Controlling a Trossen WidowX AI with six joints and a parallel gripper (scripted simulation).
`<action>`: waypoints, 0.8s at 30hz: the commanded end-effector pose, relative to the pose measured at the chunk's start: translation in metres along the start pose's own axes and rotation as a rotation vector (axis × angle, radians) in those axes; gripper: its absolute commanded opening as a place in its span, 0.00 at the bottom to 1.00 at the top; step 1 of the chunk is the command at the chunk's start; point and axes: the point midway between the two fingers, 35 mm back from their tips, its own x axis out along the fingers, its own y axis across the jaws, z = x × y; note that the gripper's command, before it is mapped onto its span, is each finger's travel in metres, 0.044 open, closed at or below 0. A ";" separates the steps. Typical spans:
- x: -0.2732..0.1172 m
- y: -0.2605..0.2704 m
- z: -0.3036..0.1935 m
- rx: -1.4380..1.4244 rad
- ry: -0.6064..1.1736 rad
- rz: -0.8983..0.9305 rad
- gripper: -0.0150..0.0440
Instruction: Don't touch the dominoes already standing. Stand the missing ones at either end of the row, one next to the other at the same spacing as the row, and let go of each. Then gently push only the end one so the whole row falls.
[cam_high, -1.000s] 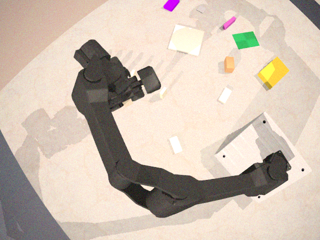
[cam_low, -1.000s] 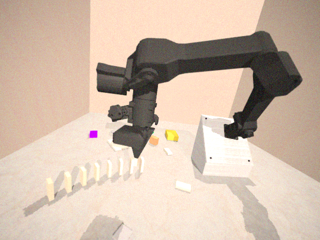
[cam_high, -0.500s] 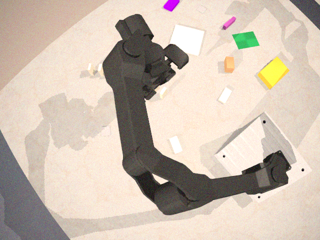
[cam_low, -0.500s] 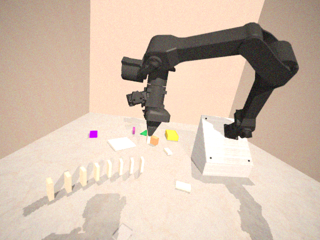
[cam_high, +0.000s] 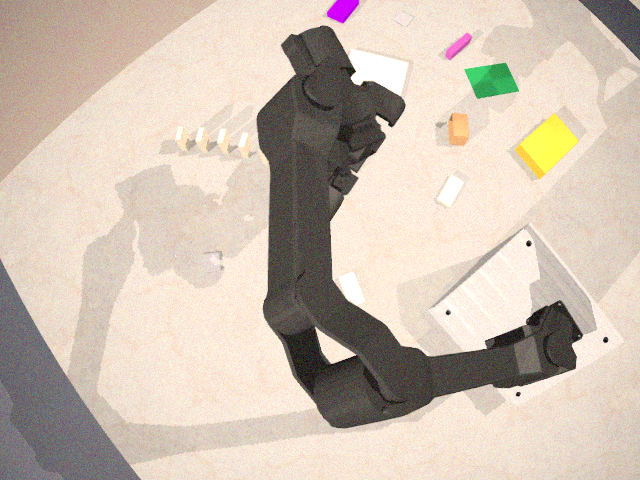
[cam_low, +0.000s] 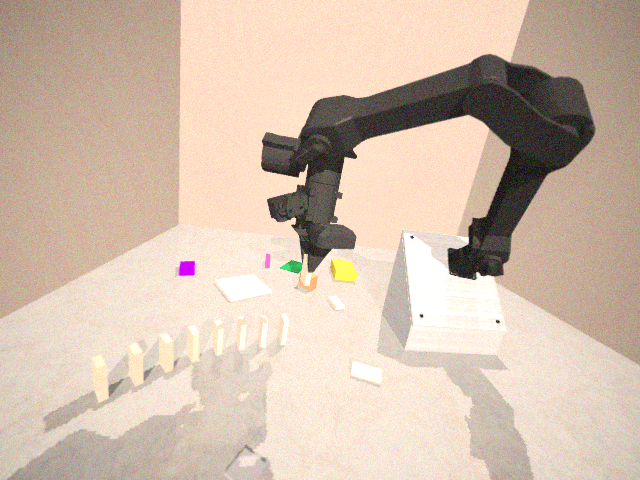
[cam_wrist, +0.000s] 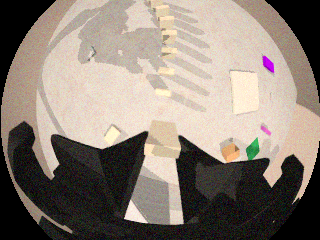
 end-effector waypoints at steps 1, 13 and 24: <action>0.024 -0.001 -0.001 0.012 0.012 0.008 0.44; 0.092 0.002 -0.003 0.012 0.010 0.012 0.44; 0.115 0.006 -0.006 0.012 0.009 0.021 0.44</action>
